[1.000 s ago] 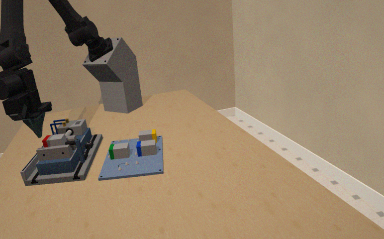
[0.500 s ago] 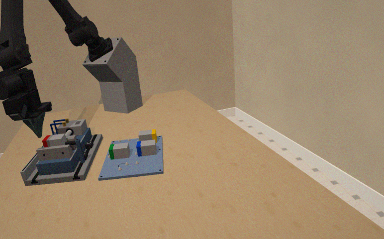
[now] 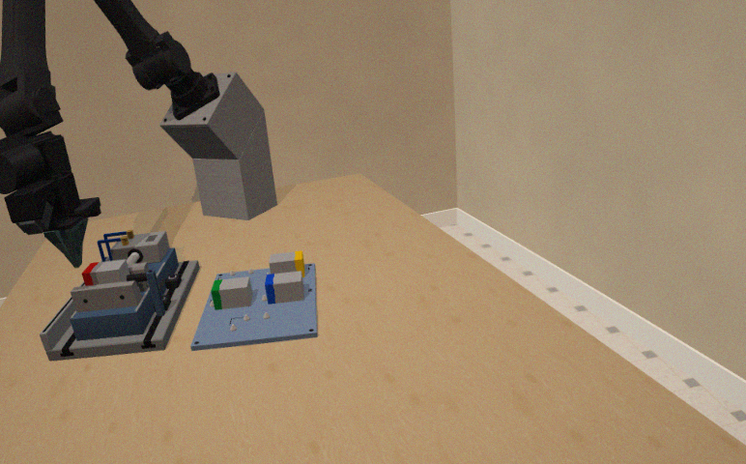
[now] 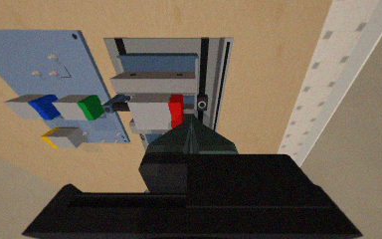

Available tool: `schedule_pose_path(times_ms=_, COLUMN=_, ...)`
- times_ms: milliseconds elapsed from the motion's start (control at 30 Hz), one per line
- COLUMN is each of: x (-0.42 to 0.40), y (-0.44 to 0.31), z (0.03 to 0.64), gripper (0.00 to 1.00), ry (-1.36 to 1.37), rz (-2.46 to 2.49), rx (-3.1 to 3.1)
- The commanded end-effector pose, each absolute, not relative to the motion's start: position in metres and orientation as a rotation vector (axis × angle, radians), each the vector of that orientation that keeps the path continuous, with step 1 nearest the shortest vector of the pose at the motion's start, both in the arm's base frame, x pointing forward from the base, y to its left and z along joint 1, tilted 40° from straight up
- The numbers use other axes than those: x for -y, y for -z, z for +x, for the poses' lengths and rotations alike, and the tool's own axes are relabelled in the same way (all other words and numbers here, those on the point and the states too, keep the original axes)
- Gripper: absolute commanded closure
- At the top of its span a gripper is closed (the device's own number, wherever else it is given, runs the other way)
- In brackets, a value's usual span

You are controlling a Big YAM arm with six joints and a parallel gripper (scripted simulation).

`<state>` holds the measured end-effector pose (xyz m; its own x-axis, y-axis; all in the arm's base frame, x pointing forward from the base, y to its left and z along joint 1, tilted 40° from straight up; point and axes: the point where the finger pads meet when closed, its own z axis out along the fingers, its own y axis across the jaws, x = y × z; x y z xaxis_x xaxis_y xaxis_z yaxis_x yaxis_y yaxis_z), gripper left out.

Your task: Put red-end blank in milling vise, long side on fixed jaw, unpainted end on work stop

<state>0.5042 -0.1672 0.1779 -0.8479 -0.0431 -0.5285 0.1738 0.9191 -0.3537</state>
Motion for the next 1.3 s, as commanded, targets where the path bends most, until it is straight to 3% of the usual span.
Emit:
schedule_pose_path(times_ms=0, x=0.1766, y=-0.1886, z=0.5157, gripper=1.00, ry=0.541, rz=0.104, rx=-2.499)
schedule_pose_path(times_ms=1267, x=0.1819, y=-0.1816, z=0.5223, gripper=1.00, ry=0.542, rz=0.105, rx=-2.497)
